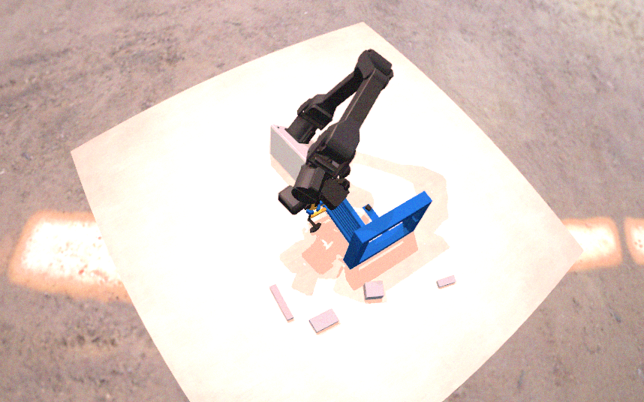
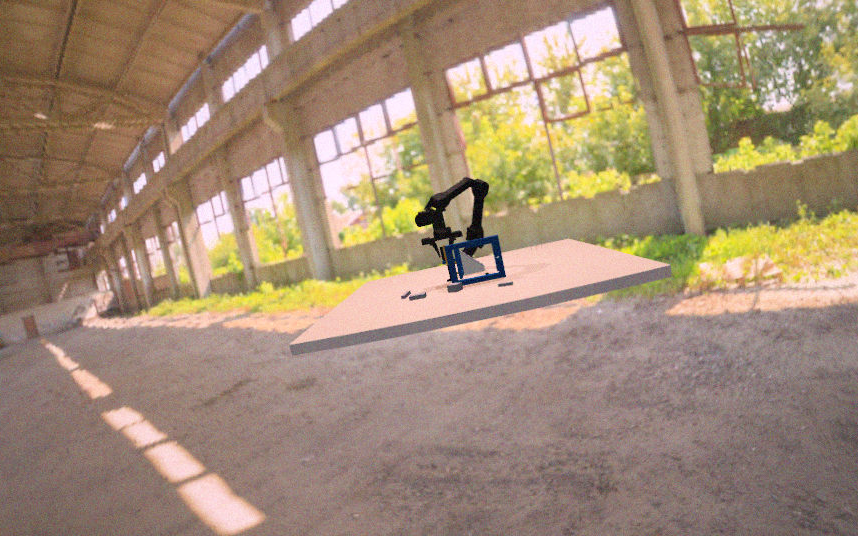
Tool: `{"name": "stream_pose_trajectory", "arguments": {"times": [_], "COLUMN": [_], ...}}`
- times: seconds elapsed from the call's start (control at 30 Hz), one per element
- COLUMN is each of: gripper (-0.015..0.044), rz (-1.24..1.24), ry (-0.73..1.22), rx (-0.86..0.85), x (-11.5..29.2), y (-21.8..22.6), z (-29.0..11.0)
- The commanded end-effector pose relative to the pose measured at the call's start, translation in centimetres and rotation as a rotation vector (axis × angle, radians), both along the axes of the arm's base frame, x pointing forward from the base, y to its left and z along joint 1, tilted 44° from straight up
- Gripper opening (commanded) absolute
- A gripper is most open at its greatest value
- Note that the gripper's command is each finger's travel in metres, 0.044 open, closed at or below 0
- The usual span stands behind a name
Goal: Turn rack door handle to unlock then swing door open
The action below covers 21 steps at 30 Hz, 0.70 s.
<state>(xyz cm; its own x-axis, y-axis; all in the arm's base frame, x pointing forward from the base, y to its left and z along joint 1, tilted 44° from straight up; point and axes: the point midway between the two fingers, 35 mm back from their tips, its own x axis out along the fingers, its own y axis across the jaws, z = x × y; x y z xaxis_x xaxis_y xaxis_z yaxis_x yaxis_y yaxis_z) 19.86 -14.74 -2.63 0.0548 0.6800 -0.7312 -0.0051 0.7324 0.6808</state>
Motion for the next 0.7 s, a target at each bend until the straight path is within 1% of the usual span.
{"name": "stream_pose_trajectory", "arguments": {"times": [0.0,0.67], "gripper": [0.0286,0.0286], "rz": [0.003,0.001], "ry": [-0.003,-0.001], "rx": [-0.002,-0.004], "x": [0.0,0.0], "y": [-0.2,-2.2], "z": [0.1,2.1]}}
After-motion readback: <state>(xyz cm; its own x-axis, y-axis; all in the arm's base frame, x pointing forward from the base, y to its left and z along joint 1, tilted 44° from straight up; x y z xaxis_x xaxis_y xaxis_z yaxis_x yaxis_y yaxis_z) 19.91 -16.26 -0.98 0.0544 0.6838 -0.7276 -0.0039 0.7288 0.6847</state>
